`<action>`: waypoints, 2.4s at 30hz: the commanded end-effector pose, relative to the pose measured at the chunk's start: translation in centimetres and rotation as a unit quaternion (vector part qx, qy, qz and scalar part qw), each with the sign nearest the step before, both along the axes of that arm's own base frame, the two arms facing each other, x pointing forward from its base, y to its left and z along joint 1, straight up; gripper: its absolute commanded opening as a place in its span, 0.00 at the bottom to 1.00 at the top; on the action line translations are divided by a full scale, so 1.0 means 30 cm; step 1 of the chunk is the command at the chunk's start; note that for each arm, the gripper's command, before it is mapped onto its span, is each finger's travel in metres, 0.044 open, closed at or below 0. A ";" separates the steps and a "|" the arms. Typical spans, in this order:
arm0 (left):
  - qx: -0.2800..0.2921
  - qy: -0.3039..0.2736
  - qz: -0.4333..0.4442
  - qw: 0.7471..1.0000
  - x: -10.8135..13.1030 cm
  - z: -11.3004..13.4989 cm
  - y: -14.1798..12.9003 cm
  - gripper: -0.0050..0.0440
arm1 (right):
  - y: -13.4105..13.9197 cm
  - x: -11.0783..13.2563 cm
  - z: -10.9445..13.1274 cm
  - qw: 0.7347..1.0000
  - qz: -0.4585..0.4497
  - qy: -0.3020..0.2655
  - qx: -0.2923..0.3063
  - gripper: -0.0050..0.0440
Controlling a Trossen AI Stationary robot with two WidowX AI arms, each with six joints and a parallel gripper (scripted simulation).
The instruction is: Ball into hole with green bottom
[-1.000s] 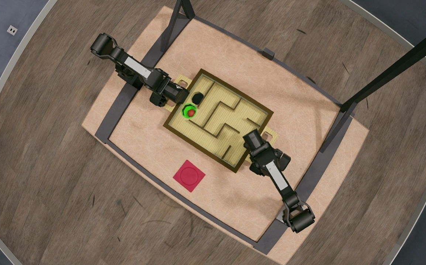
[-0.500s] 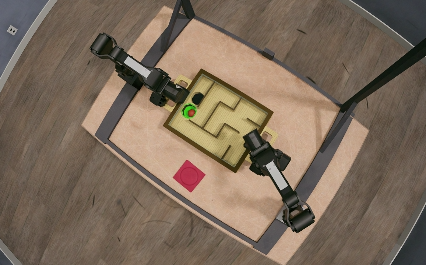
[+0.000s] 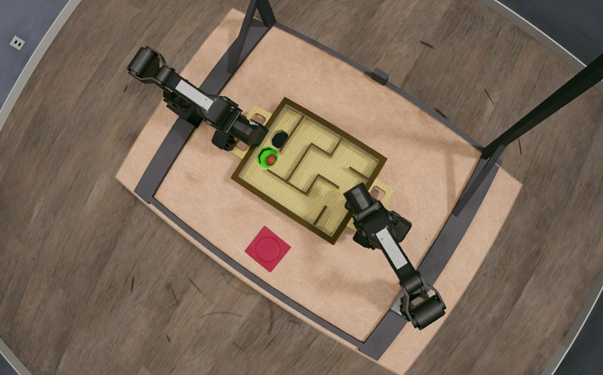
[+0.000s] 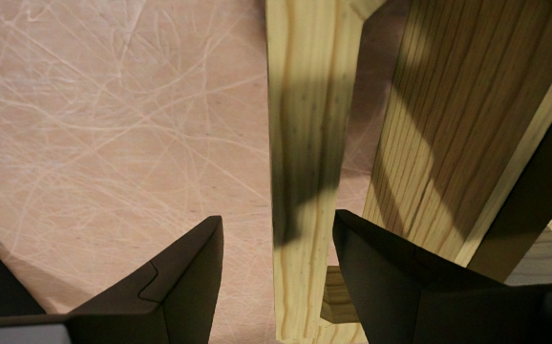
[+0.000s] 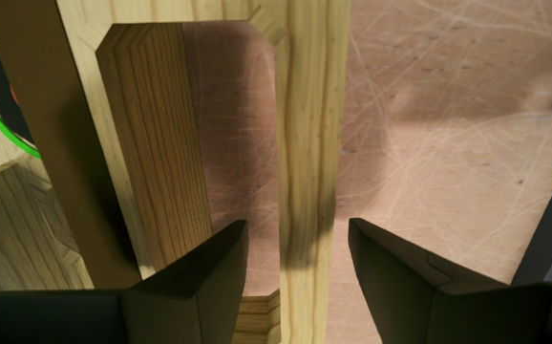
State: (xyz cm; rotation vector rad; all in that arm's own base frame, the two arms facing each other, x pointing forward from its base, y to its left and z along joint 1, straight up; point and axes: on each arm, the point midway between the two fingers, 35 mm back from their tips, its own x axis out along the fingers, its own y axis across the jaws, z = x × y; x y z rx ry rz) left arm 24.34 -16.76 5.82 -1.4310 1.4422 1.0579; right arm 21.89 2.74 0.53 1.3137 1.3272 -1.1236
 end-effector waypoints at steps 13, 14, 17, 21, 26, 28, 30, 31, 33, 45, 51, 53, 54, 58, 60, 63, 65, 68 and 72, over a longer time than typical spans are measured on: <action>-0.011 -0.021 -0.002 1.000 0.019 0.165 0.033 0.48 | 0.000 0.022 0.016 1.000 0.001 -0.012 0.000 0.48; -0.011 -0.021 -0.002 1.000 0.019 0.165 0.033 0.48 | 0.000 0.022 0.016 1.000 0.001 -0.012 0.000 0.48; -0.011 -0.020 -0.002 1.000 0.018 0.196 0.044 0.48 | 0.000 0.022 0.016 1.000 0.001 -0.012 0.000 0.48; -0.010 -0.020 -0.002 1.000 0.017 0.204 0.048 0.48 | 0.000 0.022 0.016 1.000 0.001 -0.012 0.000 0.48; -0.010 -0.020 -0.002 1.000 0.016 0.224 0.055 0.48 | 0.000 0.022 0.016 1.000 0.001 -0.012 0.000 0.48; -0.006 -0.012 -0.002 1.000 0.015 0.210 0.056 0.48 | 0.000 0.022 0.016 1.000 0.001 -0.012 0.000 0.48; -0.007 -0.013 -0.002 1.000 0.017 0.211 0.055 0.48 | -0.004 0.029 0.039 1.000 0.000 -0.020 0.000 0.48; -0.007 -0.013 -0.002 1.000 0.017 0.211 0.055 0.48 | -0.006 0.028 0.050 1.000 0.000 -0.020 0.000 0.48; -0.007 -0.013 -0.002 1.000 0.016 0.211 0.054 0.48 | -0.008 0.028 0.063 1.000 -0.001 -0.021 0.000 0.48; -0.005 -0.010 -0.002 1.000 0.011 0.204 0.057 0.48 | -0.022 0.025 0.151 1.000 -0.001 -0.021 0.000 0.48; -0.005 -0.010 -0.002 1.000 0.011 0.204 0.057 0.48 | -0.029 0.023 0.196 1.000 -0.001 -0.021 0.000 0.48; -0.005 -0.010 -0.002 1.000 0.011 0.204 0.057 0.48 | -0.029 0.023 0.196 1.000 -0.001 -0.021 0.000 0.48; -0.005 -0.010 -0.001 1.000 0.009 0.205 0.057 0.48 | -0.031 0.023 0.207 1.000 -0.001 -0.021 0.000 0.48; -0.005 -0.010 -0.002 1.000 0.011 0.204 0.057 0.48 | -0.034 0.022 0.228 1.000 -0.001 -0.021 -0.001 0.48; -0.005 -0.010 -0.002 1.000 0.011 0.204 0.057 0.48 | -0.034 0.022 0.228 1.000 -0.001 -0.021 -0.001 0.48; -0.005 -0.010 -0.002 1.000 0.011 0.204 0.057 0.48 | -0.034 0.022 0.227 1.000 -0.001 -0.020 -0.001 0.48; -0.006 -0.039 -0.019 0.999 0.019 0.210 0.072 0.48 | -0.034 0.025 0.221 0.999 0.020 -0.037 -0.005 0.48; -0.009 -0.091 -0.053 0.994 0.051 0.223 0.088 0.48 | -0.035 0.061 0.234 0.995 0.059 -0.082 -0.012 0.48; -0.010 -0.133 -0.085 0.987 0.077 0.235 0.097 0.48 | -0.041 0.088 0.243 0.989 0.087 -0.115 -0.019 0.48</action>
